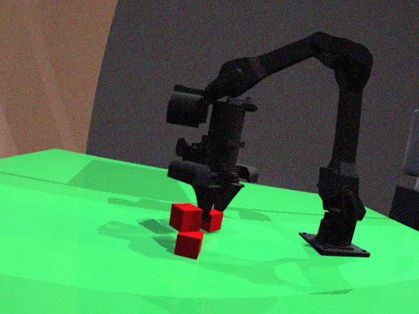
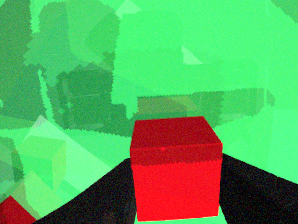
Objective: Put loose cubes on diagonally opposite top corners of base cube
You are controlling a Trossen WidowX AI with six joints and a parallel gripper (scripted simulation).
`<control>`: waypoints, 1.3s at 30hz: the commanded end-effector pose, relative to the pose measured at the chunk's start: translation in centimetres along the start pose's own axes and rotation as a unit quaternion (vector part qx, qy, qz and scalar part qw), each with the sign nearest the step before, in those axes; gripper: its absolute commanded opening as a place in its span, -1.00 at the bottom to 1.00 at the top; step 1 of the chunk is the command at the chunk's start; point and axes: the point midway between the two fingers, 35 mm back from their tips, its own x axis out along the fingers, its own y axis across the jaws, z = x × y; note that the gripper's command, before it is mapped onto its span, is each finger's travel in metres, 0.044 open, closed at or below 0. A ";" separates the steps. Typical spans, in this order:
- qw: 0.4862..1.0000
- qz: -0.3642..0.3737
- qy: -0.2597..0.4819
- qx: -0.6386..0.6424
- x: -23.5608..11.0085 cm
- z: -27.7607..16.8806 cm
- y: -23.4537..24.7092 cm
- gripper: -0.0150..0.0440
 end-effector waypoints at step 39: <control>1.000 0.005 -0.004 0.013 -10.2 -0.7 1.9 -0.14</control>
